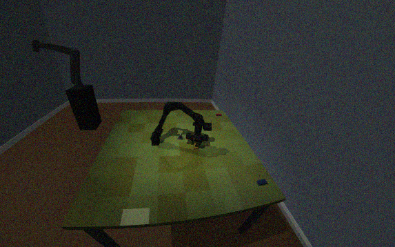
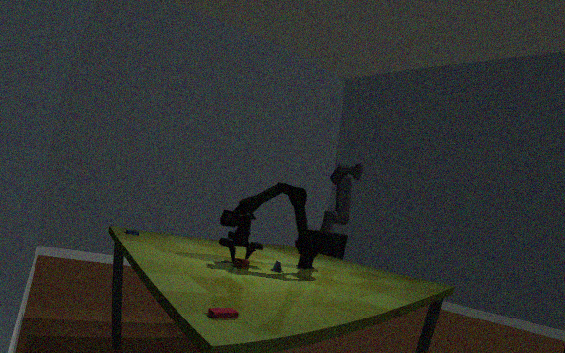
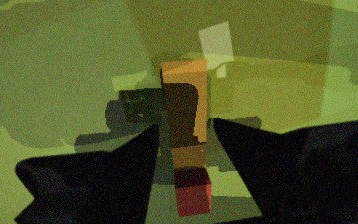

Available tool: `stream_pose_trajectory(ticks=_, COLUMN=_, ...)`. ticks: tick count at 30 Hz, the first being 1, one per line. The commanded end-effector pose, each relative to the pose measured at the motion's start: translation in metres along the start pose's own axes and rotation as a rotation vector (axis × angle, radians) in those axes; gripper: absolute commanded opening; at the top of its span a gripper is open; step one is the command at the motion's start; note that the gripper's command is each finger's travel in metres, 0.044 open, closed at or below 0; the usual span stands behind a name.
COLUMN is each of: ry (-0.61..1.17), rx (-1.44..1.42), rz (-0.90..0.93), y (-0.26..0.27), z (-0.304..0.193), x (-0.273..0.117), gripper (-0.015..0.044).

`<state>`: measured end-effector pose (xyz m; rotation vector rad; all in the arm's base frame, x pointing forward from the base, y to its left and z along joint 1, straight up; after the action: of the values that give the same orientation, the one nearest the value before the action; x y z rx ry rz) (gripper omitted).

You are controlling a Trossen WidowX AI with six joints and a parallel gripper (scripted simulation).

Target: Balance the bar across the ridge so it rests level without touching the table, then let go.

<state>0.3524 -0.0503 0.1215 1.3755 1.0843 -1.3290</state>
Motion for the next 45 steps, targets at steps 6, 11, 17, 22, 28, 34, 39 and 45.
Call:
stream_pose_trajectory(ticks=6, ry=0.000, rx=0.000, rz=0.001, y=0.000, z=0.000, x=0.000, gripper=0.0131)
stream_pose_trajectory(ticks=11, ry=0.000, rx=0.000, rz=0.001, y=0.000, z=0.000, x=0.000, gripper=0.0078)
stream_pose_trajectory(ticks=17, ry=-0.001, rx=0.001, rz=0.000, y=0.002, z=0.000, x=-0.014, gripper=0.0000)
stream_pose_trajectory(ticks=22, ry=-0.002, rx=0.002, rz=0.000, y=0.003, z=0.000, x=-0.027, gripper=0.0000)
stream_pose_trajectory(ticks=28, ry=-0.002, rx=0.003, rz=0.000, y=0.004, z=0.000, x=-0.043, gripper=0.0000)
stream_pose_trajectory(ticks=34, ry=-0.003, rx=0.004, rz=0.000, y=0.004, z=0.000, x=-0.058, gripper=0.0000)
stream_pose_trajectory(ticks=39, ry=-0.004, rx=0.005, rz=0.000, y=0.003, z=0.000, x=-0.071, gripper=0.0000)
stream_pose_trajectory(ticks=45, ry=-0.005, rx=0.005, rz=-0.001, y=0.001, z=0.000, x=-0.086, gripper=0.0000)
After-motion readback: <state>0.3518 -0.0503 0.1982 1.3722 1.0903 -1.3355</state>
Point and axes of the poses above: the point midway between the two fingers, 35 mm back from their tips, its own x axis out along the fingers, its own y axis across the jaws, z = x × y, the point moved 7 cm from there along -x, back along the fingers, and after that the axes turned 2 degrees about -x, right-handed, at the moved point
